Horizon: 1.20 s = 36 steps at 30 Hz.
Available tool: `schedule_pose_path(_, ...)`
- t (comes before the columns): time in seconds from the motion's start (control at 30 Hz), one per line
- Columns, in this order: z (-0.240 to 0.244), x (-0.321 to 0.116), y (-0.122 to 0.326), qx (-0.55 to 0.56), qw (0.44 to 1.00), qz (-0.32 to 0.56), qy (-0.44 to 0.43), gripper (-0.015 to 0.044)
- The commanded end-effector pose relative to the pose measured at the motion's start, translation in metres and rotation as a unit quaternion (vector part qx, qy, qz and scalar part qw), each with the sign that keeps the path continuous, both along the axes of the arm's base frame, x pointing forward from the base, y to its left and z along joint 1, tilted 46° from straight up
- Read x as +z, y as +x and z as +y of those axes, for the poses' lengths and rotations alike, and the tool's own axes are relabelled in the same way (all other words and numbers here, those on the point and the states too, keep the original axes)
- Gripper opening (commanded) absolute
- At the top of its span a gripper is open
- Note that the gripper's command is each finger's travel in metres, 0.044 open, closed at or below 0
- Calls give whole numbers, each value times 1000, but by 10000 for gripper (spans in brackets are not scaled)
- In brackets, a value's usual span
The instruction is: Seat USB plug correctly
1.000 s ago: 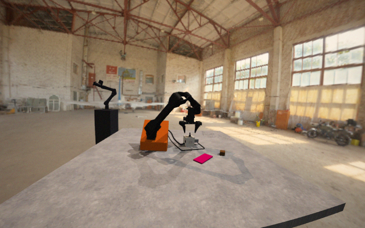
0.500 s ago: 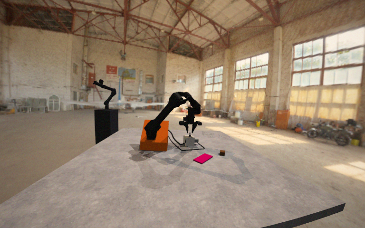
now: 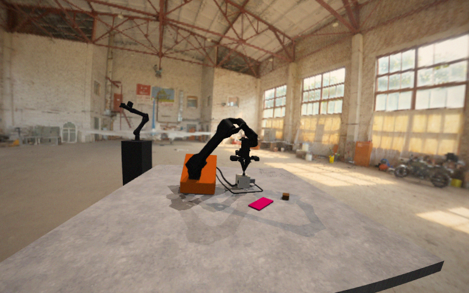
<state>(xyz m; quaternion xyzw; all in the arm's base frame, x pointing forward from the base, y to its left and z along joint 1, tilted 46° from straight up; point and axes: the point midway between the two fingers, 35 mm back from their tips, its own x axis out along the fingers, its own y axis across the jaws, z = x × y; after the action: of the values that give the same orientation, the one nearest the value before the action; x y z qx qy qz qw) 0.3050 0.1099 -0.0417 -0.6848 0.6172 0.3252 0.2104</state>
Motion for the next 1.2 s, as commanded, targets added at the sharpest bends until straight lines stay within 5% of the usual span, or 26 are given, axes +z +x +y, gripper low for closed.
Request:
schedule_pose_path(0.0,0,0,0,0,1000,0,0,0)
schedule_pose_path(1.17,14,13,-1,0,1000,0,0,0)
